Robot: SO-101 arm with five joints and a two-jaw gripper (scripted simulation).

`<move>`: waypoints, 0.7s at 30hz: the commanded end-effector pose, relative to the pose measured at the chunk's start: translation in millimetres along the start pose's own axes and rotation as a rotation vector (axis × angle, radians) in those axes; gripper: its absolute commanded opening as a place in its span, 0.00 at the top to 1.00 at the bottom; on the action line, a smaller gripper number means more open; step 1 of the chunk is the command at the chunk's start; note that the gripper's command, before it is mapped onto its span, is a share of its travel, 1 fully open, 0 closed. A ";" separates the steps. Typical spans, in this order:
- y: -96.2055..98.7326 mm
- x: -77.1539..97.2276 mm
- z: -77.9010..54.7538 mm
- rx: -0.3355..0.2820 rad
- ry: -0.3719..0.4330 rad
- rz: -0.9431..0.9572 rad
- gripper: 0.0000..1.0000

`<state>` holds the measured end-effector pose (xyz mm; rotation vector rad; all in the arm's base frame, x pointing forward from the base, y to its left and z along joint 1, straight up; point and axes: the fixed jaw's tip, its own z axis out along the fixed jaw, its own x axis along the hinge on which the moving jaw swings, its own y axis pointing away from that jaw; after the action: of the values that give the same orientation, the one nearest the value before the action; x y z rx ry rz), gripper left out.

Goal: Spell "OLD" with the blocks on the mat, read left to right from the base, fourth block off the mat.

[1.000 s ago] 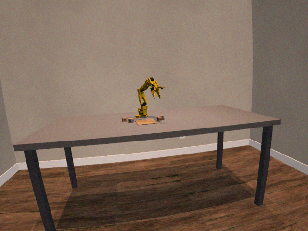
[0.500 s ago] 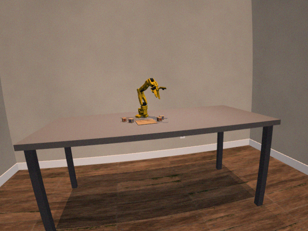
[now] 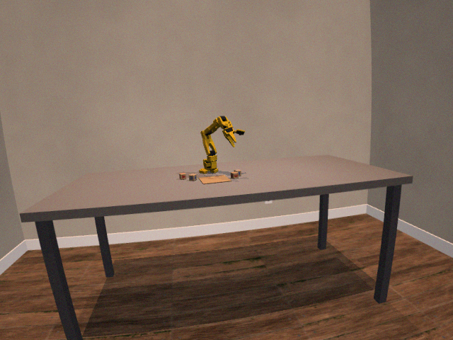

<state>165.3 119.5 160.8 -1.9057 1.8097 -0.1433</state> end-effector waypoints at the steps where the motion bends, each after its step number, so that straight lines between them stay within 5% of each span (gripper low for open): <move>1: -3.3 -3.4 -7.8 0.053 -0.035 -0.158 0.65; 21: 3.3 0.4 -2.7 0.060 -0.030 -0.899 0.65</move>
<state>160.7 116.7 152.2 -2.4985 0.9627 -0.3825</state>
